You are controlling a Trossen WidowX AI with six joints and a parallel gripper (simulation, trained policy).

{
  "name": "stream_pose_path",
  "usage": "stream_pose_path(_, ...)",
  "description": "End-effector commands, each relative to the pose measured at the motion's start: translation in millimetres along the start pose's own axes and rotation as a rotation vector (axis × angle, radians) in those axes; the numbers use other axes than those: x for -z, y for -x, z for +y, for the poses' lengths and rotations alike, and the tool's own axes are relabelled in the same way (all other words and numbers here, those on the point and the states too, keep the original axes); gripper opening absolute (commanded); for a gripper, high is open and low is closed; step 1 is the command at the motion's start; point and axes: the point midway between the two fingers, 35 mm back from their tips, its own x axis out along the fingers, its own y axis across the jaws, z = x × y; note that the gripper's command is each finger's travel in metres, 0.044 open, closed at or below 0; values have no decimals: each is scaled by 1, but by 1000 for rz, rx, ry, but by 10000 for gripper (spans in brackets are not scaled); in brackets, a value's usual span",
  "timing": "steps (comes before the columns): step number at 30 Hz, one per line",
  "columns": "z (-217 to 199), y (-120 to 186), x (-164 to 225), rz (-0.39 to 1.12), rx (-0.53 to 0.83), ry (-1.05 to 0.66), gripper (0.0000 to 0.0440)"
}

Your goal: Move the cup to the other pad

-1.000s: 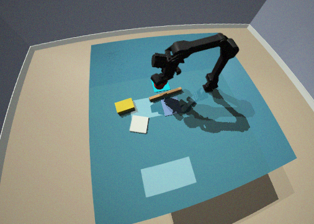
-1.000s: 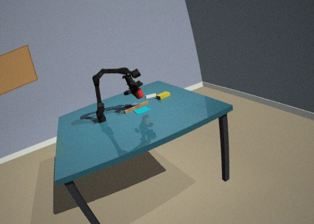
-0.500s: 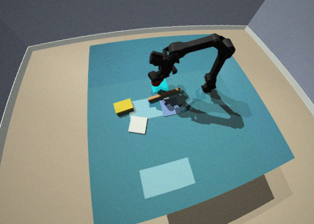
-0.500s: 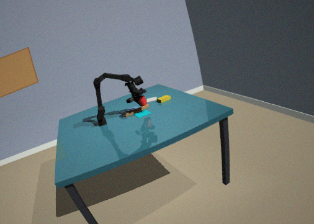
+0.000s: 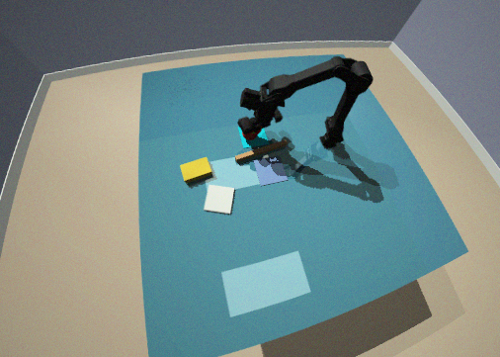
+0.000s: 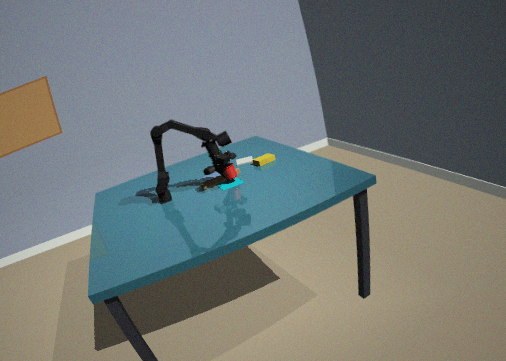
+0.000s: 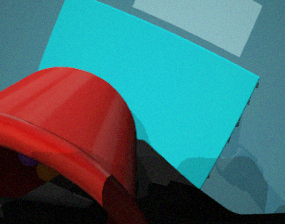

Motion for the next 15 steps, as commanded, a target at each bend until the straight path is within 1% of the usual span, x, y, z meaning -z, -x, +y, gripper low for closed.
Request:
stream_pose_path(1, -6, -7, -1, -8, 4, -11, 38)
stream_pose_path(4, -9, -12, -3, -13, -1, -20, 70)
stream_pose_path(7, -5, -8, -9, -28, -36, -31, 139)
stream_pose_path(8, -4, -6, -11, -32, -49, -35, 148)
stream_pose_path(12, -3, 2, -17, -47, -83, -41, 145)
stream_pose_path(15, -5, 7, -17, -47, -99, -41, 155)
